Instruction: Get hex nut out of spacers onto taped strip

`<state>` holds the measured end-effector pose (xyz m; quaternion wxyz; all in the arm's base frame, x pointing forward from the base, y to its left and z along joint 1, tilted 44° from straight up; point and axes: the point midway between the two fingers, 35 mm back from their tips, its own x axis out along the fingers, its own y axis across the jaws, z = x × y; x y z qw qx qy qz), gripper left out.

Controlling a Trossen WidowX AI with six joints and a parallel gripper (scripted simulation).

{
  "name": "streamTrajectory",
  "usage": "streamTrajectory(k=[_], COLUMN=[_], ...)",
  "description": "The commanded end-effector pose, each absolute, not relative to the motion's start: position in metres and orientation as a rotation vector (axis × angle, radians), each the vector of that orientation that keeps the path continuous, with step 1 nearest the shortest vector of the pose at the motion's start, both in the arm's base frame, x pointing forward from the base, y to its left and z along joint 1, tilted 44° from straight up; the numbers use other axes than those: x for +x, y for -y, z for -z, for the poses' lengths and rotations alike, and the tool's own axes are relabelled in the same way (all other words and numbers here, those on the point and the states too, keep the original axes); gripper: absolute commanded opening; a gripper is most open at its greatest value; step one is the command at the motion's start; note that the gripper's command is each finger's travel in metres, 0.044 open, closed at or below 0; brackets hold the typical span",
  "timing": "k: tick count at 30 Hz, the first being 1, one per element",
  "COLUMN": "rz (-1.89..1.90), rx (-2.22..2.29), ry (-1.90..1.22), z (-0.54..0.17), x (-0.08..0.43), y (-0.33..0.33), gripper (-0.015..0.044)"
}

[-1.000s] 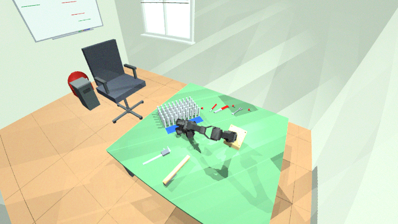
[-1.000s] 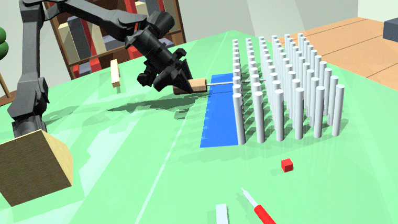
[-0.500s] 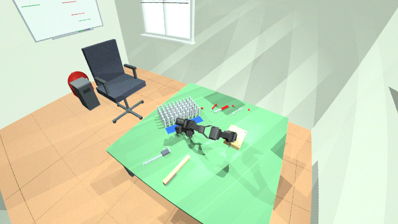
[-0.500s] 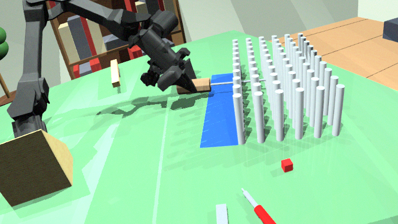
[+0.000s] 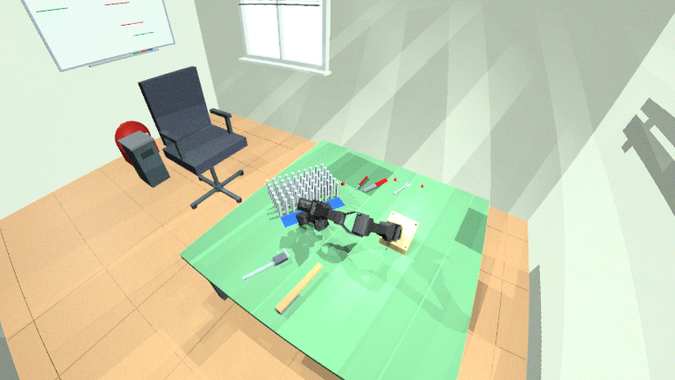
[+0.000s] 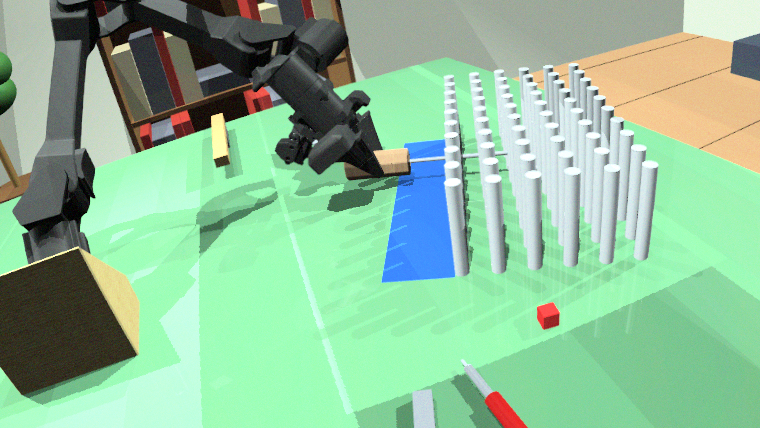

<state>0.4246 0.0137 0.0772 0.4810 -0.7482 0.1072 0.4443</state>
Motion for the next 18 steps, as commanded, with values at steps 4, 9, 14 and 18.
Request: streamTrajectory(k=[4,9,14,18], rz=[-1.070,-1.070,-1.070,-1.071], rx=[-1.835,-1.836,-1.835,-1.833], ry=[-0.255,-0.255,-0.255,-0.258], z=[-0.0789,-0.0787,-0.0752,-0.0708], x=[0.4307,0.4310,0.4317,0.4321], y=[-0.0086,-0.0090,-0.0120,-0.0151], gripper=[0.0000,0.0000,0.0000,0.0000])
